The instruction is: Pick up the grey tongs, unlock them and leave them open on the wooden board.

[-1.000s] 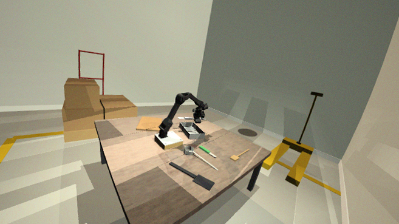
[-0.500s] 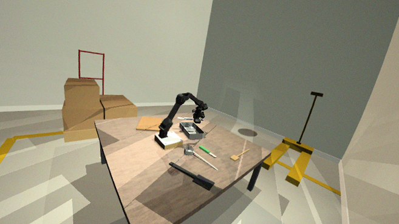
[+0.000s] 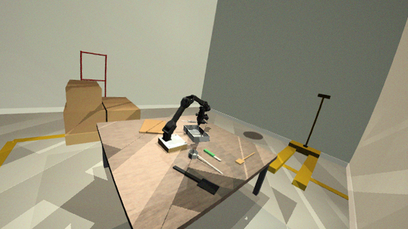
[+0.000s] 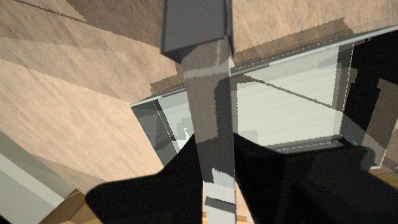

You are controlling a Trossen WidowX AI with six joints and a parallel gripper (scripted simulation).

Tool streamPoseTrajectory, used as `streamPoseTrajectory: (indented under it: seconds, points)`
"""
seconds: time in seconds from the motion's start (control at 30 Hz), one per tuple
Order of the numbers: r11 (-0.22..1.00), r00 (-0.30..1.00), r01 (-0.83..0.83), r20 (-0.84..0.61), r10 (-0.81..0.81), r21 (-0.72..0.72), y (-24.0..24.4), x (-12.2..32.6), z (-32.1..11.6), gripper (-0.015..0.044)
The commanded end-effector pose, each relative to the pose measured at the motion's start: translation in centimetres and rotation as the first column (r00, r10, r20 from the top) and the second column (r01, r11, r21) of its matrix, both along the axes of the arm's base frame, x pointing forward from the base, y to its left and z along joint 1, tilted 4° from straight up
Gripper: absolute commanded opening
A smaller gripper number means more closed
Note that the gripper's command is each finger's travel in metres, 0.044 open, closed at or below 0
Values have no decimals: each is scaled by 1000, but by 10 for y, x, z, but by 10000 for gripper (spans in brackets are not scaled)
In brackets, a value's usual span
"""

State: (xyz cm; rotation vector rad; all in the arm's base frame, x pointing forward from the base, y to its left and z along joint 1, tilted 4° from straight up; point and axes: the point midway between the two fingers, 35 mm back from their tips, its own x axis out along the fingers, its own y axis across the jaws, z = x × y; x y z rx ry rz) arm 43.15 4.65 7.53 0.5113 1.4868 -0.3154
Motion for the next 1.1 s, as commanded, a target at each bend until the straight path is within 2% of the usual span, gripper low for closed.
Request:
streamPoseTrajectory:
  seconds: [0.0,0.2,0.53,1.07]
  points:
    - [998,1000,0,-24,-1,-66,0,1,4,-150]
    - [987,998,-11,-66,1,-160,0,-1,6,-150]
    - [987,997,-37,-75,25,-155,7,-4,5,-150]
    - [925,936,-352,-85,343,-145,118,-36,27,-150]
